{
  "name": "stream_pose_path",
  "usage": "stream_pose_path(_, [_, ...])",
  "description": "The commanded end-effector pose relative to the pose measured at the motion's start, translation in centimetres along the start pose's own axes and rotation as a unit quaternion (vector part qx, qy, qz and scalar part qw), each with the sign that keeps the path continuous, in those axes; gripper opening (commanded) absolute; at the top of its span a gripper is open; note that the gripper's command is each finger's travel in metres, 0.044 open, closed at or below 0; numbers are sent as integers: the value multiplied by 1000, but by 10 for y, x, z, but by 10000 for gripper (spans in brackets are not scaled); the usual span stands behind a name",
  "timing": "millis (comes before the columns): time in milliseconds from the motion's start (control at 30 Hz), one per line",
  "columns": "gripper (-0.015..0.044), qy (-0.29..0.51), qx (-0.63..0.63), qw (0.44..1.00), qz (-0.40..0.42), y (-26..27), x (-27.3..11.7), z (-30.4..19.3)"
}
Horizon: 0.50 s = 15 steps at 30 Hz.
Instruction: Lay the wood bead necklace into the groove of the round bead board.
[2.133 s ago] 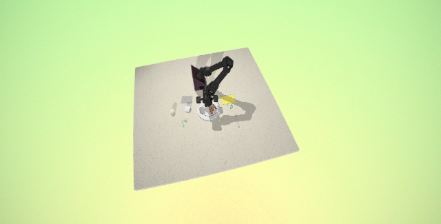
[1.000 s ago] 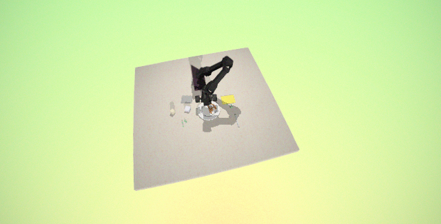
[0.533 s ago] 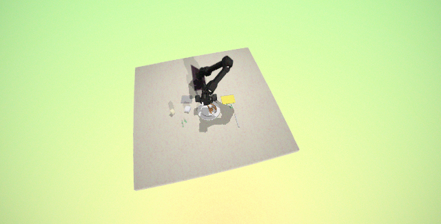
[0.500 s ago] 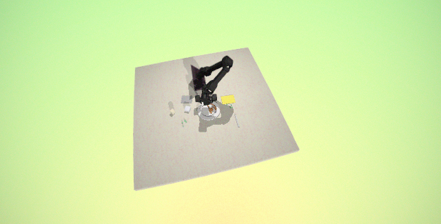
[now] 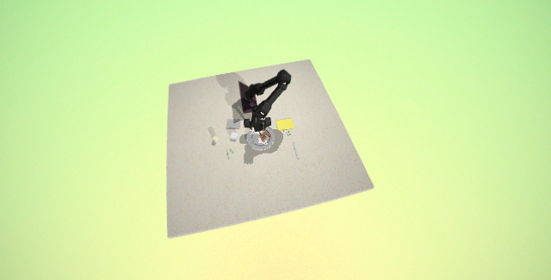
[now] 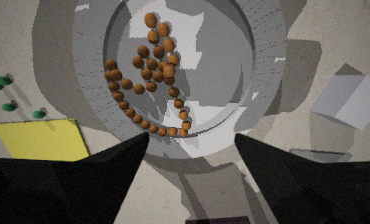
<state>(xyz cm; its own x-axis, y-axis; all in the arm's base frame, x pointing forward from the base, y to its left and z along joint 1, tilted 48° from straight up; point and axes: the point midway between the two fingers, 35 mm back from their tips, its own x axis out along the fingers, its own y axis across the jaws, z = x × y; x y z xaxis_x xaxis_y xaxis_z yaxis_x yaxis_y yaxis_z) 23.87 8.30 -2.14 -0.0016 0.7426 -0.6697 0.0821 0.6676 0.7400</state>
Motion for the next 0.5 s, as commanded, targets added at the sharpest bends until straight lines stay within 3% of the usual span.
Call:
stream_pose_path(0, [440, 0, -2, 1000, -1, 0, 0, 0])
stream_pose_path(267, [440, 0, -2, 1000, -1, 0, 0, 0])
stream_pose_path(467, [282, 0, -4, 1000, -1, 5, -28, 9])
